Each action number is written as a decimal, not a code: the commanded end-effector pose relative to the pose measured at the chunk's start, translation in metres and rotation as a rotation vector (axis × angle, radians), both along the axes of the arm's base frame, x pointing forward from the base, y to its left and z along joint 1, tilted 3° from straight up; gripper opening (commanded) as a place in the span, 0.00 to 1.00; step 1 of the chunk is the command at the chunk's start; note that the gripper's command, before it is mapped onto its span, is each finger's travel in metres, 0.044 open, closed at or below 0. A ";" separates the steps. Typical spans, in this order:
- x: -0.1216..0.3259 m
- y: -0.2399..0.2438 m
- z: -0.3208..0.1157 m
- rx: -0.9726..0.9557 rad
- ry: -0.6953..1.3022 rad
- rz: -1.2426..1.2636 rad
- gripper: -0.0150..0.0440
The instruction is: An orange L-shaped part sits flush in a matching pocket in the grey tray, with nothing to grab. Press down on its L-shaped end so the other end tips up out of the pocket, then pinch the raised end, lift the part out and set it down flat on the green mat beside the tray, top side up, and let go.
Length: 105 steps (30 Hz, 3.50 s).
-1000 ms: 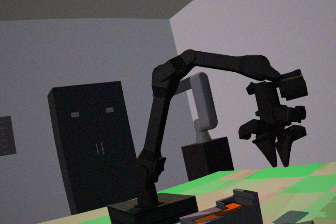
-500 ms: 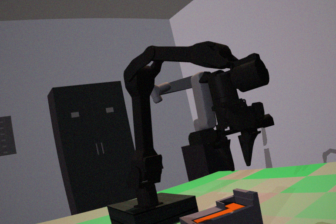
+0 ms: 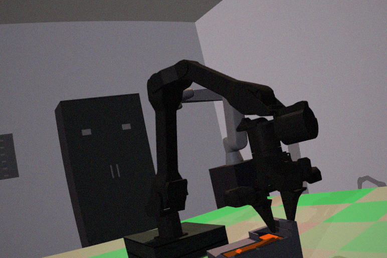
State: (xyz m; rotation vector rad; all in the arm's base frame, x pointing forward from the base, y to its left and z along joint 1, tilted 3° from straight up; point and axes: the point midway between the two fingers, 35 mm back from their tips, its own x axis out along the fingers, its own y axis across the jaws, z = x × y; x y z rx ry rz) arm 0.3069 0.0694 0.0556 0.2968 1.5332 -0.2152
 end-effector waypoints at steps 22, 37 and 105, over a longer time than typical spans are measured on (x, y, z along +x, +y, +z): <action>0.000 0.002 -0.037 0.003 0.002 -0.003 0.56; 0.001 0.003 -0.035 0.007 -0.003 0.002 0.56; -0.015 -0.073 0.069 -0.046 -0.065 1.442 0.73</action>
